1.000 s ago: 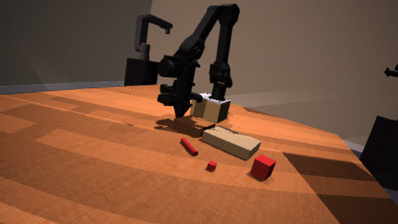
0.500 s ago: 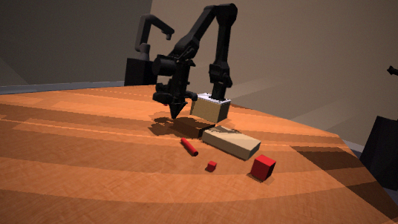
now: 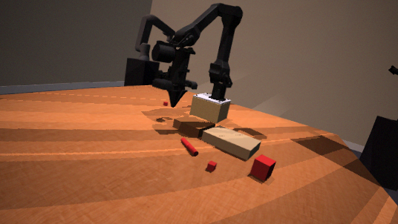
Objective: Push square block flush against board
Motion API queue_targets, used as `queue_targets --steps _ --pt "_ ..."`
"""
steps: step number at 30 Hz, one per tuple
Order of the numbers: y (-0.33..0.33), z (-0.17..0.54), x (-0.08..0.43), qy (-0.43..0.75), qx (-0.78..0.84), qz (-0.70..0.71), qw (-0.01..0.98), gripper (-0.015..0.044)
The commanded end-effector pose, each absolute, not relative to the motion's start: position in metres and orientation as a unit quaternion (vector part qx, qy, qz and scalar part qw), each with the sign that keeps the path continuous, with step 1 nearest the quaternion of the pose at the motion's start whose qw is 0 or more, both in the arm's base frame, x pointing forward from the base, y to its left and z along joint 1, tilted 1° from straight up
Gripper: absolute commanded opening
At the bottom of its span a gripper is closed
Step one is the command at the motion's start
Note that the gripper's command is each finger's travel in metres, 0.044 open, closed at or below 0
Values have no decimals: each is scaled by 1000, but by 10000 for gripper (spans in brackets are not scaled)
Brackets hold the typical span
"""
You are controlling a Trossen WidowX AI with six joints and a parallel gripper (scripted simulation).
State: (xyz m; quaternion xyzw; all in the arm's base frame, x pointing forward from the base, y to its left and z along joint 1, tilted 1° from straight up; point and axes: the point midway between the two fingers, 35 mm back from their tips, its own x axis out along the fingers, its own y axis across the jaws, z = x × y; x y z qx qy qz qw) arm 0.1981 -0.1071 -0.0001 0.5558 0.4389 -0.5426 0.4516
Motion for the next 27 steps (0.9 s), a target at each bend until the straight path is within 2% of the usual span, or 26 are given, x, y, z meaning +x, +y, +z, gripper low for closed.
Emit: queue_targets --steps 1,11,17,27 --pt "-106 13 197 441 556 -540 452 0" --pt "-79 13 203 442 557 -539 451 0" --pt "-79 -40 205 444 555 -538 453 0" --pt "-76 -42 206 444 555 -538 453 0"
